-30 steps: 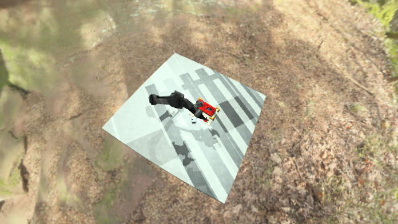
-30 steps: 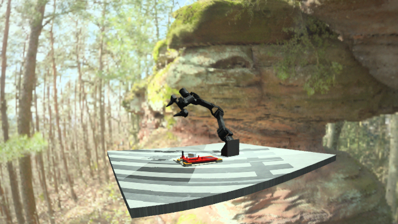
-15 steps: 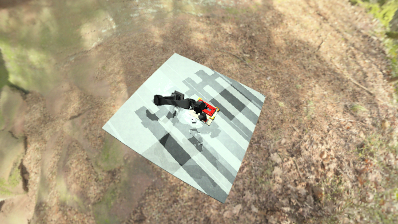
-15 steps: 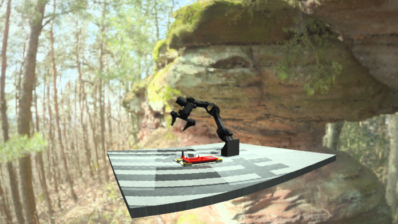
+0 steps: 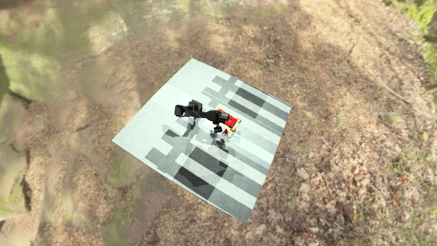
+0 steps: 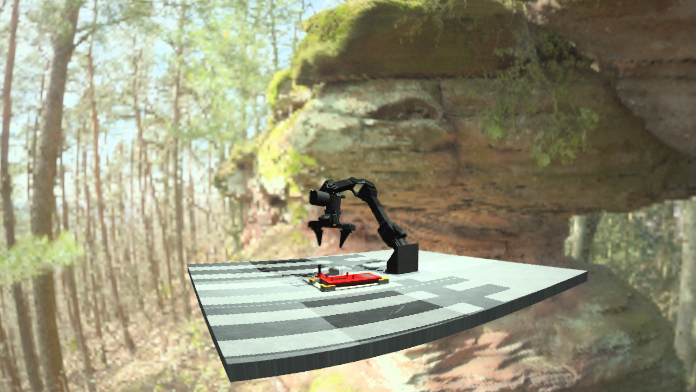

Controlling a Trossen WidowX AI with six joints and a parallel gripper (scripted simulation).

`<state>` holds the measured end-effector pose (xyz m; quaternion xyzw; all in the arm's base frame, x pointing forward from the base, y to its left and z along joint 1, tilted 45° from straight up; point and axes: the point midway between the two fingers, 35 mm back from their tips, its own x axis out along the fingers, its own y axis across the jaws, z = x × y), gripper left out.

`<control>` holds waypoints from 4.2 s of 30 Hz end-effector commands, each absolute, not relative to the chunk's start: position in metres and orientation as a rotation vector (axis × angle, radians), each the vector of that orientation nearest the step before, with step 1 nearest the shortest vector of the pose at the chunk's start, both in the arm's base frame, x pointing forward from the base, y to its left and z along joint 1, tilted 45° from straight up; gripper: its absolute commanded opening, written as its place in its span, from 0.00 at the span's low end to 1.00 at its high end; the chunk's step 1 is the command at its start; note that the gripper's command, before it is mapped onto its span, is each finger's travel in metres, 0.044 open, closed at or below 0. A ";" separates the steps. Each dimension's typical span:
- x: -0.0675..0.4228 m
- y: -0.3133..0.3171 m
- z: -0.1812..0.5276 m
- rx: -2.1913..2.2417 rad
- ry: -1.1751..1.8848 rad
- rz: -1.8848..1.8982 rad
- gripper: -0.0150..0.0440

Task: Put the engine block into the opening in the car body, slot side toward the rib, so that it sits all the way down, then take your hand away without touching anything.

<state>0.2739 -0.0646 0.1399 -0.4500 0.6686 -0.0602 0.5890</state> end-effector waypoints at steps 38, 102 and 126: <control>0.247 -0.133 0.072 -0.970 1.706 -0.247 1.00; 0.259 -0.048 0.147 -0.966 1.707 -0.242 0.25; 0.250 -0.060 0.140 -0.941 1.501 -0.115 0.25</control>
